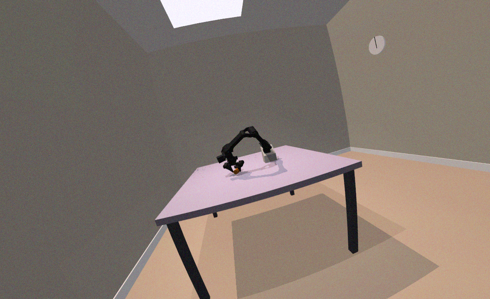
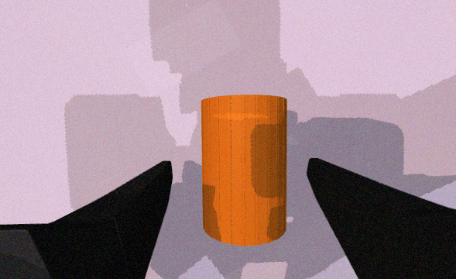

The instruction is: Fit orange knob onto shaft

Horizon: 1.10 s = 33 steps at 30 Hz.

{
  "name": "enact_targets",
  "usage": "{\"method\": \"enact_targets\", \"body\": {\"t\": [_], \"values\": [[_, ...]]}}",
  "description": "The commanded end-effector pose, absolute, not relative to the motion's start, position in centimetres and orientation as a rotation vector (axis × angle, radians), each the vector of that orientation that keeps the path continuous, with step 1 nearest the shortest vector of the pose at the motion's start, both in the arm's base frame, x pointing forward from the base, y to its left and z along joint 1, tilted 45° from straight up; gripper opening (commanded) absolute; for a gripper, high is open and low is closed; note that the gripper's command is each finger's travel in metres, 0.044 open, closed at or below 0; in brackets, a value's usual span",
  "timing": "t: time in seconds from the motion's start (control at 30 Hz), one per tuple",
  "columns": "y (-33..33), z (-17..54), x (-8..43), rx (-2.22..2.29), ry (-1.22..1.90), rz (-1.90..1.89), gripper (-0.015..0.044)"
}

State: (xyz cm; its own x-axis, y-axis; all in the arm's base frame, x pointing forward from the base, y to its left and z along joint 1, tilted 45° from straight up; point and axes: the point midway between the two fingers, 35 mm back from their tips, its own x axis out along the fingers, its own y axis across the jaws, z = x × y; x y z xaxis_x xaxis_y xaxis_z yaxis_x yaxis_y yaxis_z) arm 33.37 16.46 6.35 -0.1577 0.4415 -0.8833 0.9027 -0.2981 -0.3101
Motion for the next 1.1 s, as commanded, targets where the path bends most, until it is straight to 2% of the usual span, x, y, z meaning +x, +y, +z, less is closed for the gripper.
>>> {"method": "enact_targets", "body": {"t": [0.0,0.03,0.33,0.63,1.07], "values": [[16.58,6.25,33.32,1.693,1.527,-1.458,0.0256],[16.58,6.25,33.32,1.693,1.527,-1.458,0.024],[16.58,6.25,33.32,1.693,1.527,-1.458,0.024],[16.58,6.25,33.32,1.693,1.527,-1.458,0.018],[15.6,6.2,33.05,1.831,1.598,-1.359,0.018]]}}
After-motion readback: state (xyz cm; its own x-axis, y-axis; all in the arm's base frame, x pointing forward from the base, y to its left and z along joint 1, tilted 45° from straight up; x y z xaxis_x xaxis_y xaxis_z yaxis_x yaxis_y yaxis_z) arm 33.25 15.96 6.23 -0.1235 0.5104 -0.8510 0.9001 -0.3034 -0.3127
